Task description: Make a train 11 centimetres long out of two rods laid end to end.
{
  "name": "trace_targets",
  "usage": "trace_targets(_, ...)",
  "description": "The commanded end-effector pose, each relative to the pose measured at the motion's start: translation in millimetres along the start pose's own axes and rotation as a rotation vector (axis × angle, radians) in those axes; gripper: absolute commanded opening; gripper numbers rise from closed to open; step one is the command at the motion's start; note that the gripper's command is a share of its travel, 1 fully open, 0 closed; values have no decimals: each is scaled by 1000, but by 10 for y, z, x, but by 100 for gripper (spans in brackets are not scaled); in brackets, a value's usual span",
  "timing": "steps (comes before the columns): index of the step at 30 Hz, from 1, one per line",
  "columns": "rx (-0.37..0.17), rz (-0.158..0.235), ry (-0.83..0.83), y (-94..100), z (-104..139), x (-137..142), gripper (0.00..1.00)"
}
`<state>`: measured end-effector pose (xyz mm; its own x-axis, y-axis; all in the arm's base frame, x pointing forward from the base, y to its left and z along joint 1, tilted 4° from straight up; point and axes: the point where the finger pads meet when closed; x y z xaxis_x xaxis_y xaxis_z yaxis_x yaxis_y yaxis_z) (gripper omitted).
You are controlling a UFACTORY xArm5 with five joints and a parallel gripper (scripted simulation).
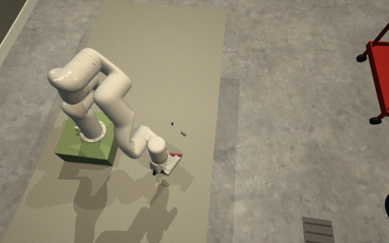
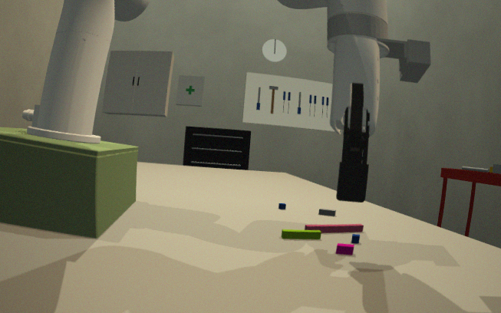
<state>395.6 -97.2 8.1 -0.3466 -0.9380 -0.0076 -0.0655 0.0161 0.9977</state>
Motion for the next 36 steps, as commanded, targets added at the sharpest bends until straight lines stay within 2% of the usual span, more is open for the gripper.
trace_targets(1,4,-1,0,-43,-11,-18,24)
trace_targets(25,4,-1,-1,-373,-10,-49,24)
trace_targets(36,4,-1,-1,-443,-11,-51,24)
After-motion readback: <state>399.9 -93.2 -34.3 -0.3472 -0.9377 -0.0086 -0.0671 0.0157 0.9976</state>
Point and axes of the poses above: the point where the finger pads meet when closed, its own y axis back along the fingers, its own x axis across the jaws, z = x × y
